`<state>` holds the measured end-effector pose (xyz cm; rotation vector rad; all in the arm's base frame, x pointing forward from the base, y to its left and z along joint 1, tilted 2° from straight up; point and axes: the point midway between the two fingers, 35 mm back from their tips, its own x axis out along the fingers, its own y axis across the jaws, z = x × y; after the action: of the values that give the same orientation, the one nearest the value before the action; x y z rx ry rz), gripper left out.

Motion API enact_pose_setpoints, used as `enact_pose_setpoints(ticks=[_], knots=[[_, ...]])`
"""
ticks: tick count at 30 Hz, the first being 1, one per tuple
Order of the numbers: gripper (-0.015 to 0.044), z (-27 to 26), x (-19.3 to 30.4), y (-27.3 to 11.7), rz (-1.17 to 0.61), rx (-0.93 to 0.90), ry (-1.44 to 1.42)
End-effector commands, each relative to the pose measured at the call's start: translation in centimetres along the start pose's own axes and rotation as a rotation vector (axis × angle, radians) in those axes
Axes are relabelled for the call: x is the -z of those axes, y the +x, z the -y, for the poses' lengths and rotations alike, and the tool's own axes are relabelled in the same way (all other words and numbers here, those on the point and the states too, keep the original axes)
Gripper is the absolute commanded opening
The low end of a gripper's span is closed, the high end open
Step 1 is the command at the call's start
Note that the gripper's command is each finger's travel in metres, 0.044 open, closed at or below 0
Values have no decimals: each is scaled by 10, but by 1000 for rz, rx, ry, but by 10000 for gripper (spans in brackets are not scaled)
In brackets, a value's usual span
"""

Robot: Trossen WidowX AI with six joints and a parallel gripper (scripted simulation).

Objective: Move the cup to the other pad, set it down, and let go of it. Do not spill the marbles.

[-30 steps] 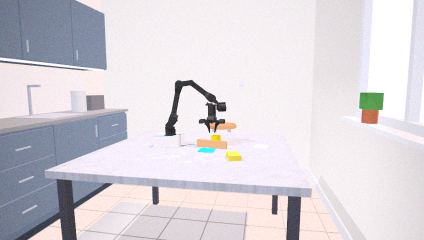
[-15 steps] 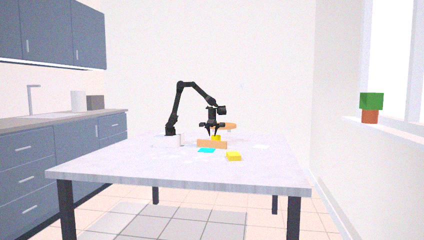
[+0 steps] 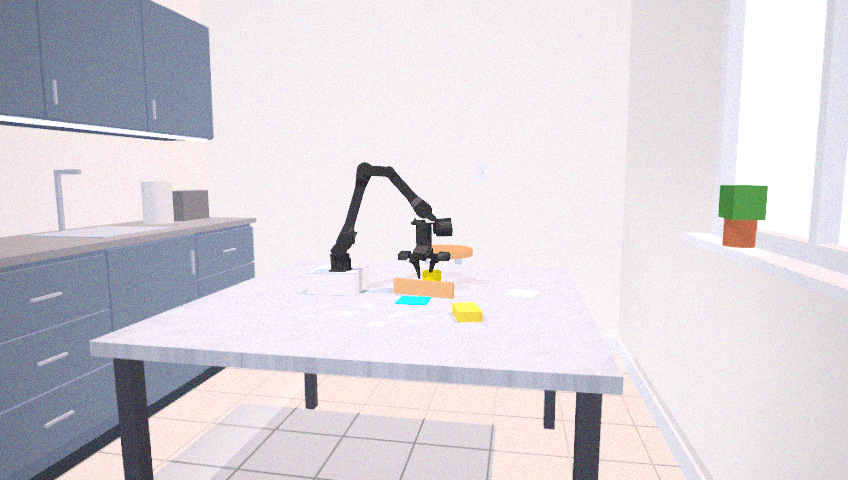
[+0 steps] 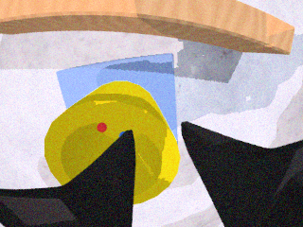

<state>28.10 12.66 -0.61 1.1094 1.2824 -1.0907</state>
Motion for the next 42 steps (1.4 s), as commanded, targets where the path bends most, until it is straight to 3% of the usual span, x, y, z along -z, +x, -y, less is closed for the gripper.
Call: enact_pose_setpoints(ticks=[1, 7, 30, 42], knots=[[167, 2, 0, 8, 1, 8, 3], [167, 2, -1, 9, 1, 8, 3], [0, 2, -1, 7, 1, 5, 0], [0, 0, 0, -36, 1, 6, 2]])
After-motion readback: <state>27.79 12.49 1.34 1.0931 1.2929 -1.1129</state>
